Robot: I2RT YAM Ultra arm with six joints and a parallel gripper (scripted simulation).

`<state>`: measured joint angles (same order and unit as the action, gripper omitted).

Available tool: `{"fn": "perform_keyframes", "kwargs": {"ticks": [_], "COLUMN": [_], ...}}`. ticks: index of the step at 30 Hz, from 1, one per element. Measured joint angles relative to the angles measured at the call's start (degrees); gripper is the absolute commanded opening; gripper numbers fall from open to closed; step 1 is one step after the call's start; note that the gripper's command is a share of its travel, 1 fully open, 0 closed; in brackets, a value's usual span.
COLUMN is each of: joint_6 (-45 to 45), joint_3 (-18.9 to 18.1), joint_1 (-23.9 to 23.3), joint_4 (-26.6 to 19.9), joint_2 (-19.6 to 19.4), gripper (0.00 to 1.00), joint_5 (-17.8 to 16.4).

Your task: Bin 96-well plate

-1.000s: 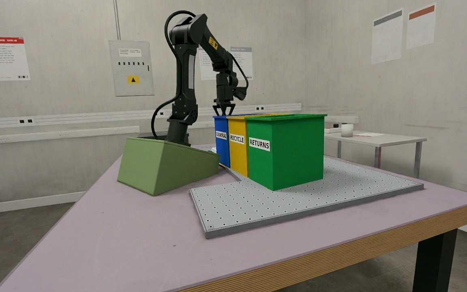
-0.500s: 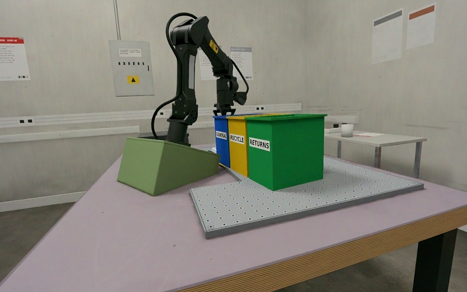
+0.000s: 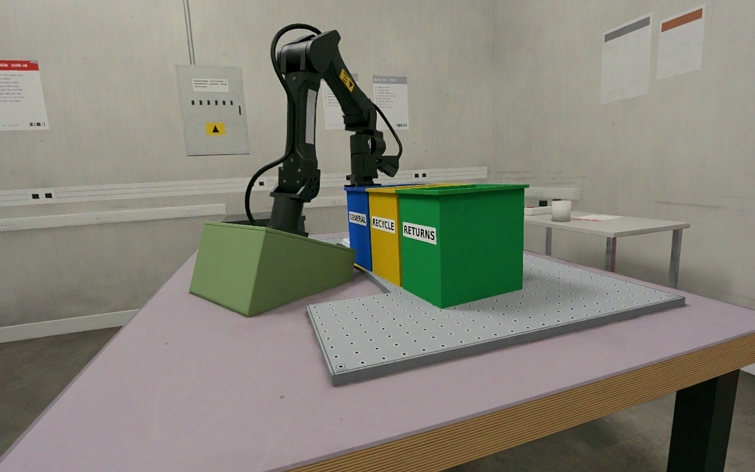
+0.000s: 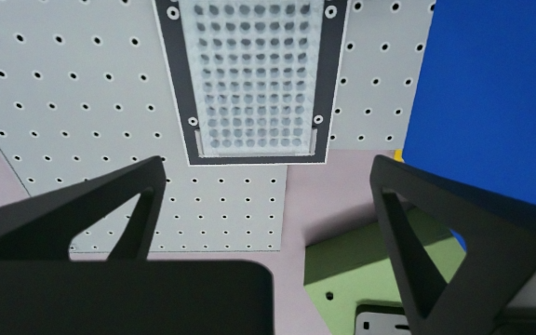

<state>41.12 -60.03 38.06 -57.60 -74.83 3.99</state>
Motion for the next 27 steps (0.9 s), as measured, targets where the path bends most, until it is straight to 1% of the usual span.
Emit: {"fn": "perform_keyframes", "kwargs": {"ticks": [9,14,19,23,27], "joint_6": [-0.24,-0.28,-0.52,-0.66,-0.66], "joint_3": [2.62,2.99,3.13,4.79,5.44], "joint_1": [-0.22,-0.33,-0.61,-0.61,-0.74], "joint_4": [3.61,5.44,7.1,8.41,9.35], "joint_2": [-1.33,-1.38,-3.06,-3.5,-4.24], "gripper": [1.0,1.0,1.0,1.0,1.0], "joint_5": [-0.07,-0.11,-0.15,-0.2,-0.22]}}
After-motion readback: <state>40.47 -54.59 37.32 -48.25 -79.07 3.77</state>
